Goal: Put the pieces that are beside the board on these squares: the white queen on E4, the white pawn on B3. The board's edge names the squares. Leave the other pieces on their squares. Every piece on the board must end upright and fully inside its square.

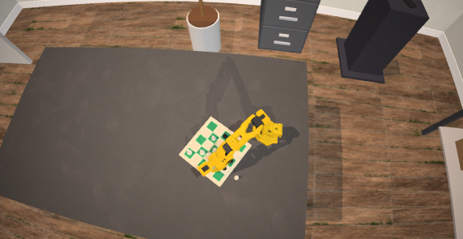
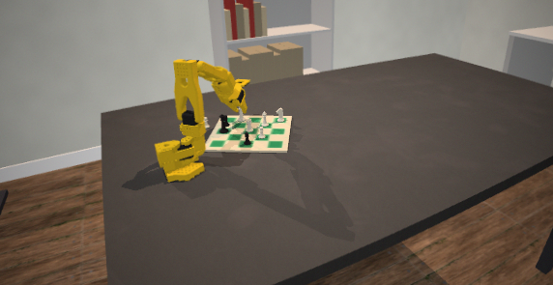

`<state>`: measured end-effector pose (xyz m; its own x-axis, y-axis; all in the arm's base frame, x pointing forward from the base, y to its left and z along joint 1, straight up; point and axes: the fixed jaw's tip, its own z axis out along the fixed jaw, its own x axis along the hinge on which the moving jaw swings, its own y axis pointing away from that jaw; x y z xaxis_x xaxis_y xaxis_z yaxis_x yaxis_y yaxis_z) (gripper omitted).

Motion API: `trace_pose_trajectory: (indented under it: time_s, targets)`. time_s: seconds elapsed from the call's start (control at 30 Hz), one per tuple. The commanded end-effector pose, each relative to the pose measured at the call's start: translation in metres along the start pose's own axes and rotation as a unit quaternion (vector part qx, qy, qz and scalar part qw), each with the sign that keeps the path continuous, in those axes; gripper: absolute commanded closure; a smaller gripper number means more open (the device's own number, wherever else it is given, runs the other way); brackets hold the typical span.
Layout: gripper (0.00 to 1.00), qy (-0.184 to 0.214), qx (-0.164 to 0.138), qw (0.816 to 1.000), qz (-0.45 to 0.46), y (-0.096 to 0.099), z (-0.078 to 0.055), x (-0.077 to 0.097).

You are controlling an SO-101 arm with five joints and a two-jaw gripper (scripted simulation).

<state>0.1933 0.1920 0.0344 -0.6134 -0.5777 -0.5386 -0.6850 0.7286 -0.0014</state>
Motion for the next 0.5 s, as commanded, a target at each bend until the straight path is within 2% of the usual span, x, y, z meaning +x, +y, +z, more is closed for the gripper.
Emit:
trace_pose_trajectory:
  time_s: [0.0, 0.47]
  targets:
    - [0.88, 0.009, -0.003, 1.000, -0.001, 0.0029, 0.0026, 0.0057]
    - [0.88, 0.008, -0.003, 1.000, -0.001, 0.0028, -0.0026, 0.0023]
